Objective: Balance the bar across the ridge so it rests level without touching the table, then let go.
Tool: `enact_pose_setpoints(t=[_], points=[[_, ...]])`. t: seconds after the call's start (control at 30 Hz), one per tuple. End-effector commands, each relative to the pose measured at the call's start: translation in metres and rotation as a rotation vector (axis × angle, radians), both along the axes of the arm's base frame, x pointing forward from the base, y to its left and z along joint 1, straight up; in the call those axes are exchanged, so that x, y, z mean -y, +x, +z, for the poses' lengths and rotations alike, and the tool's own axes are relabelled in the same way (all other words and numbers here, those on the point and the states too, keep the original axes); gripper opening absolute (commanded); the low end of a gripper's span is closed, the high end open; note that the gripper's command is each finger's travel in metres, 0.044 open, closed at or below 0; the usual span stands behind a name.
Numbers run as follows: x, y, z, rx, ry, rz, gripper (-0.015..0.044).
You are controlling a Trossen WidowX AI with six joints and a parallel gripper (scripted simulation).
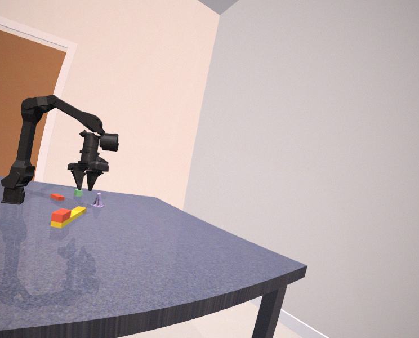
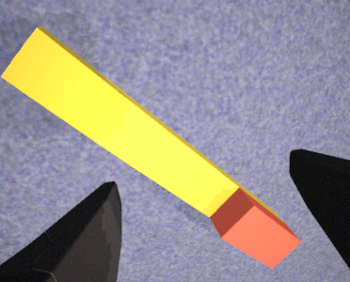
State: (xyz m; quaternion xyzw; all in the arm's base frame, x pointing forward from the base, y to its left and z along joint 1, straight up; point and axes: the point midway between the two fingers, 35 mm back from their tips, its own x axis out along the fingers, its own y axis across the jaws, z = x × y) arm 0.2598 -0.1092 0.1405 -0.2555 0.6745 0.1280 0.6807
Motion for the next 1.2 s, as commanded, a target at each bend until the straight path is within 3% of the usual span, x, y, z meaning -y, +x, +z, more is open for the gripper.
enact_pose_setpoints(t=[0.0,0.87,1.17], points=[[0.004,-0.004,0.0,-0.023,0.019,0.085,0.0315],[0.029,-0.032,0.002,-0.095,0.12,0.665,0.0315],[0.031,-0.032,-0.009,-0.095,0.122,0.68,0.0315]])
